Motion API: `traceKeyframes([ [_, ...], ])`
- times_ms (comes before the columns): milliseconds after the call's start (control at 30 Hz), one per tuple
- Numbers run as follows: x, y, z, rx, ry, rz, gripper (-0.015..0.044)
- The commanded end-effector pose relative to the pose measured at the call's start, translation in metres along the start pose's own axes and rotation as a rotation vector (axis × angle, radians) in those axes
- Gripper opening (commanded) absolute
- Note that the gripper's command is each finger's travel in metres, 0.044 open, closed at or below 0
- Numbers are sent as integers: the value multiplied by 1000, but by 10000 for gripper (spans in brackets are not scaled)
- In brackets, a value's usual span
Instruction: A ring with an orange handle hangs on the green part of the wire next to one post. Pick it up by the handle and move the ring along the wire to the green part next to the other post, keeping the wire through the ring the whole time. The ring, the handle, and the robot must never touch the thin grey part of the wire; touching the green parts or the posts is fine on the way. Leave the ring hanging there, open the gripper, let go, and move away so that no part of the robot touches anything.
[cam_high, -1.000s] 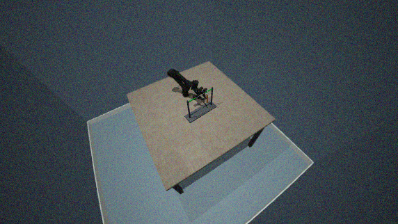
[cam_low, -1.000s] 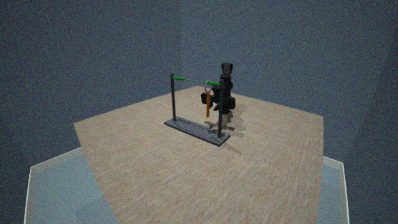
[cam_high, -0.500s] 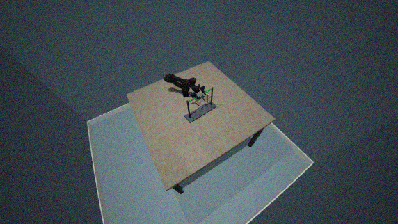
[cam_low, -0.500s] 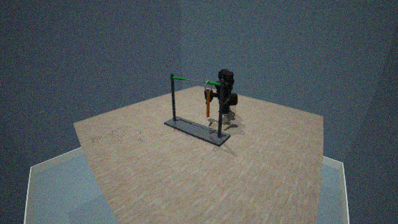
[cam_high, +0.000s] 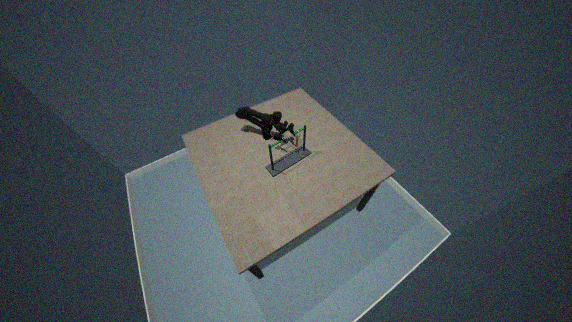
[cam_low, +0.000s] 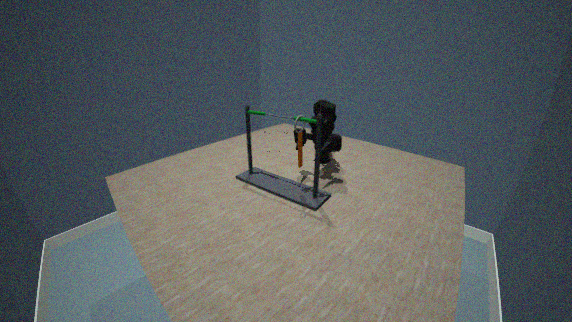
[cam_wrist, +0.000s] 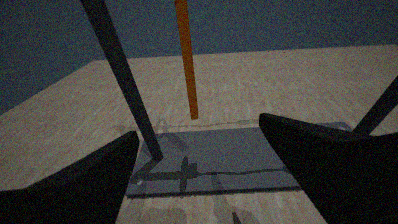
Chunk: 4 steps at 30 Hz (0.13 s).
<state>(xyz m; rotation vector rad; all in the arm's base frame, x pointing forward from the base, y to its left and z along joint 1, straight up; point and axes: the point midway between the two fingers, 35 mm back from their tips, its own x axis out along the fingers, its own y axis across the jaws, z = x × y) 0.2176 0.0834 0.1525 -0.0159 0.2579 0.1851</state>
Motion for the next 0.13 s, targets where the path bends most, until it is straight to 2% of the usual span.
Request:
traceKeyframes([
  [0,0,-1,0,3,1,-5,440],
  [100,0,-1,0,3,1,-5,440],
])
